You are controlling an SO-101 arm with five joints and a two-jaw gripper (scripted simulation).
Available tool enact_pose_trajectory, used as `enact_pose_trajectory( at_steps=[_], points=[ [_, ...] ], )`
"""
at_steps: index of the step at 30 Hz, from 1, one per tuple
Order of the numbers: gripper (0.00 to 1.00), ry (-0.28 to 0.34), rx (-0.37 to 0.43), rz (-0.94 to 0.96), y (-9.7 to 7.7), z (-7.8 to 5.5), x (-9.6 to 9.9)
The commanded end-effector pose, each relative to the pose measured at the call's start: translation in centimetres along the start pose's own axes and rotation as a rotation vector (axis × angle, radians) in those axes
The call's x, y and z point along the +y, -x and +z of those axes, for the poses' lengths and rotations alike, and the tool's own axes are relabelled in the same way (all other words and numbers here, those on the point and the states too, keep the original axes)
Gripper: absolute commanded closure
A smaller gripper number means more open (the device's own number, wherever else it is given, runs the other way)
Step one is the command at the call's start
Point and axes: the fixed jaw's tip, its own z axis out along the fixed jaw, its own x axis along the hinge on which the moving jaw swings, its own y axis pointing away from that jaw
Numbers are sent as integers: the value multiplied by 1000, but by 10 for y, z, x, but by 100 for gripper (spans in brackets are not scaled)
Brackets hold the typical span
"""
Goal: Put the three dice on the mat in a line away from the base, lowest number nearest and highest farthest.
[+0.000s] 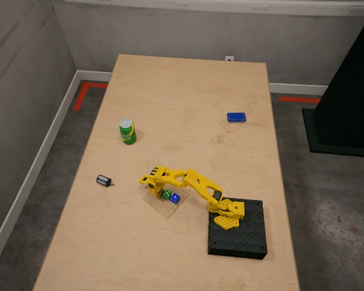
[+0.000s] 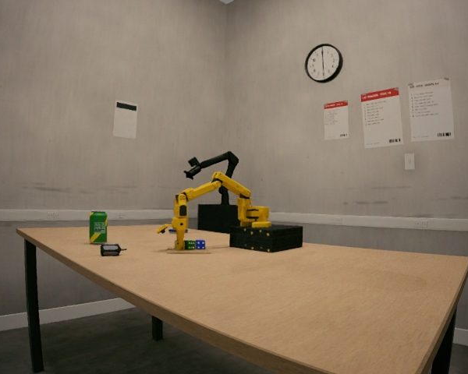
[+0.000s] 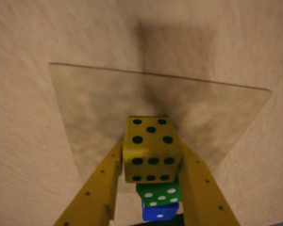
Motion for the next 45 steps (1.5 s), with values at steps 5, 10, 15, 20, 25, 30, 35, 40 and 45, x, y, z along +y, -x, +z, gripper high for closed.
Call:
enact_pose_trajectory(
  at_steps=[5,10,15,20,25,30,35,40,45],
  points=[
    [100,-1,7,-1,-1,-6,-2],
    [100,-1,7,-1,-1,-20,-1],
    [100,-1,7,-1,-1,-29,0],
    [100,-1,7,-1,-2,-42,1],
    [100,-1,7,-1,-2,-48,2],
    [100,-1,7,-1,-2,-48,2],
    [100,-1,7,0,-1,-48,2],
    [100,-1,6,3,2,-46,1],
    [100,-1,4,8,7,-44,1]
  ],
)
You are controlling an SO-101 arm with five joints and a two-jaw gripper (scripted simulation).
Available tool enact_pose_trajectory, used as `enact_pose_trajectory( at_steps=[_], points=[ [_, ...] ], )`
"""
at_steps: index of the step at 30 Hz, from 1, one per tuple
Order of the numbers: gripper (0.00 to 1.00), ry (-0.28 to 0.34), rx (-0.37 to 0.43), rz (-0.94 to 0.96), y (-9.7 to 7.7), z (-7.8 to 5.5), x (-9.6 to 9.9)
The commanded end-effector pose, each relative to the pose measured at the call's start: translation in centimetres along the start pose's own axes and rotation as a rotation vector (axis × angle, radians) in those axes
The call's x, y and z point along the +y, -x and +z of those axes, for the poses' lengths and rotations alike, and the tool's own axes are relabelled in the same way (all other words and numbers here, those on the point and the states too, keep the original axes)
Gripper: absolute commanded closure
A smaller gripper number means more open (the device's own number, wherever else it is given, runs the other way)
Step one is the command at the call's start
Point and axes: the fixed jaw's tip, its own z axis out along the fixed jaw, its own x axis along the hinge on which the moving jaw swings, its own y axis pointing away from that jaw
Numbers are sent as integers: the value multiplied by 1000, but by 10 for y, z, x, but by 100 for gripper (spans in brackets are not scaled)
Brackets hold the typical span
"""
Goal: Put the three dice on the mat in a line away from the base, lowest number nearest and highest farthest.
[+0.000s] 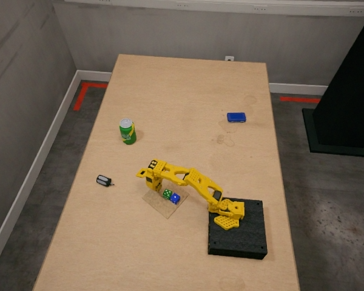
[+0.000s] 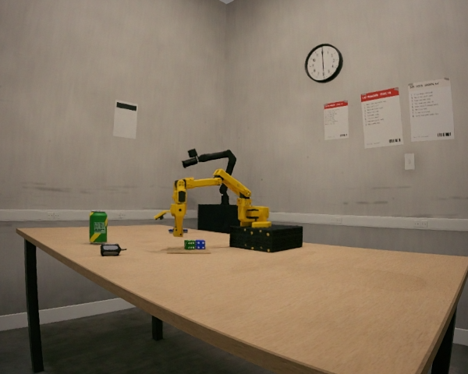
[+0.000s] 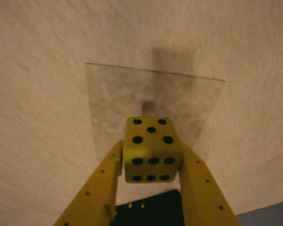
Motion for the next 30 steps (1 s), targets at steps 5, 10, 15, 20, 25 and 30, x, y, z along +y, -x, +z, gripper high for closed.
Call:
enact_pose_trajectory(
  at_steps=[5,10,15,20,25,30],
  points=[
    [100,0,10,12,4,3,-1],
    [100,0,8,16,6,6,-2],
    [100,0,8,17,6,7,-2],
    [100,0,7,17,6,7,-2],
    [100,0,7,17,6,7,-2],
    [100,0,7,17,6,7,-2]
  ],
)
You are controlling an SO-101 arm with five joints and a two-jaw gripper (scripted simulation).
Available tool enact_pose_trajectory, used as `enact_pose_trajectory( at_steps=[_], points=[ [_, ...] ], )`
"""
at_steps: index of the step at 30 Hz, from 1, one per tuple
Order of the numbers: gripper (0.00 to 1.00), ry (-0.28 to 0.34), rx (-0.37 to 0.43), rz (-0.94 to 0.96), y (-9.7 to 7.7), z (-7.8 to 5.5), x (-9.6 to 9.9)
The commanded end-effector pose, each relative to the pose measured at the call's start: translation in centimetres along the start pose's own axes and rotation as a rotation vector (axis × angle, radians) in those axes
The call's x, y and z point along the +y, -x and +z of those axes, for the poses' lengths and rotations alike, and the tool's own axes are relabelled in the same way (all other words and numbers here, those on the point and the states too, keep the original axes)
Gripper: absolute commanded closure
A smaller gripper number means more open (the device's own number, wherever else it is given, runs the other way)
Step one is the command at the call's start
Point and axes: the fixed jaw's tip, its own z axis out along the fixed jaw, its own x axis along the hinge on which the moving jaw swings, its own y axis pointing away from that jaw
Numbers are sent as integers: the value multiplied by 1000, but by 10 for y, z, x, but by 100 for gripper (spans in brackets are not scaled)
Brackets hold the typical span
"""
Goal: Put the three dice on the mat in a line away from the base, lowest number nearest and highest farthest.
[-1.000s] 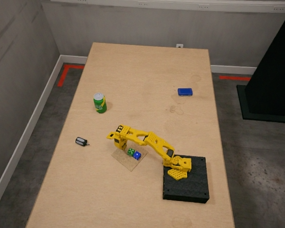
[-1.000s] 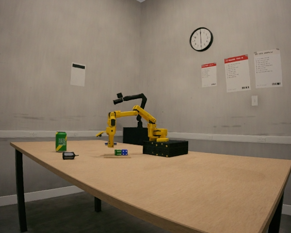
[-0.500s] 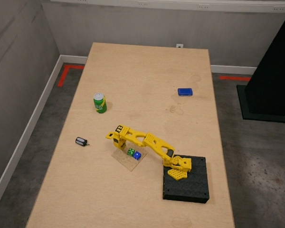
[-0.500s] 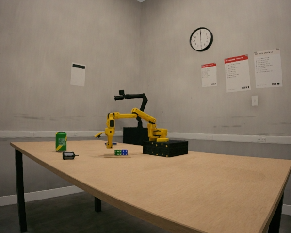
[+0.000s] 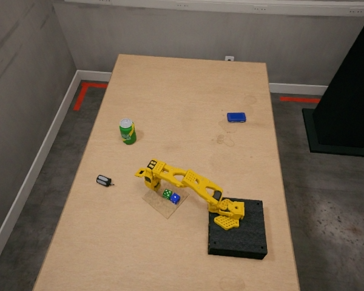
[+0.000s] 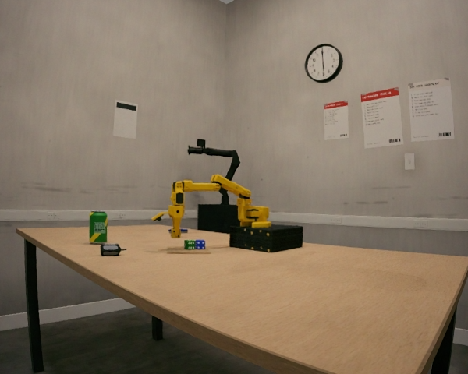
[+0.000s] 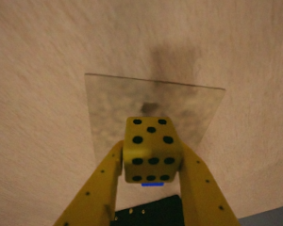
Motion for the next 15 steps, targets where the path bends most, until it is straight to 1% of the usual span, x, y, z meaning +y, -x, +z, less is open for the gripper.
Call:
enact_pose_trajectory(
  at_steps=[1,6,7,15],
  points=[
    [100,-1,15,12,-1,2,-2],
    [100,-1,15,12,-1,2,-2],
    [100,1,2,24,1,8,-5],
    [100,1,2,24,1,8,-5]
  ],
)
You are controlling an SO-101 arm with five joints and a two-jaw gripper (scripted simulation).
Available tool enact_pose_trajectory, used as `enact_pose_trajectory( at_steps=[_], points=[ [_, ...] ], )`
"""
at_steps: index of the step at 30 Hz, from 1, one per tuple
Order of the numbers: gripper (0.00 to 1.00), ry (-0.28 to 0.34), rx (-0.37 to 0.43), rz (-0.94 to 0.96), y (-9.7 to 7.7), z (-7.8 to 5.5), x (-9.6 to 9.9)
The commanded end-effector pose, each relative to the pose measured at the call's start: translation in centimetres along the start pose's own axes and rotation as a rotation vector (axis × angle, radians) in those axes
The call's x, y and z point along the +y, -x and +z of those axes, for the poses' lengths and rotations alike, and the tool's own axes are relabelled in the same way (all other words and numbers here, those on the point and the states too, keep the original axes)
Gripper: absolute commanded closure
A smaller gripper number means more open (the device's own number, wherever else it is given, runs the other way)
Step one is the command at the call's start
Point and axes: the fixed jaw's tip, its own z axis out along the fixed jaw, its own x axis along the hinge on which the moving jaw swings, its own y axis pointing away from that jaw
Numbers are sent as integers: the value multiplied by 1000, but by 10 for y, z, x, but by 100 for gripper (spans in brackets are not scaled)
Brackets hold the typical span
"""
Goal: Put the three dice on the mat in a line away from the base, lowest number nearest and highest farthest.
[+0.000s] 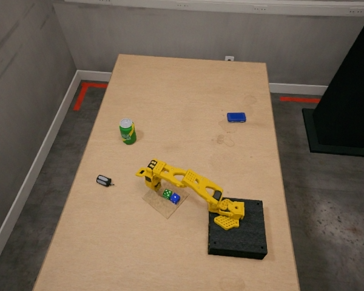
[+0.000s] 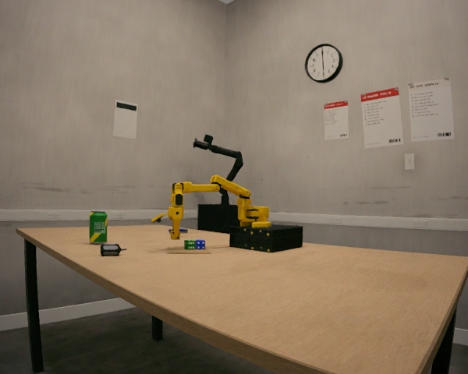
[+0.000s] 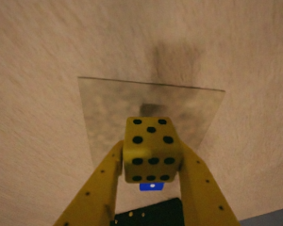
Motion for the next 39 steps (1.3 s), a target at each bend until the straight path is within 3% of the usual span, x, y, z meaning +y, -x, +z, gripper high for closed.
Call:
enact_pose_trajectory(
  at_steps=[1,39],
  points=[
    [100,1,3,11,0,3,-2],
    [100,-7,50,11,-7,15,-3]
  ],
)
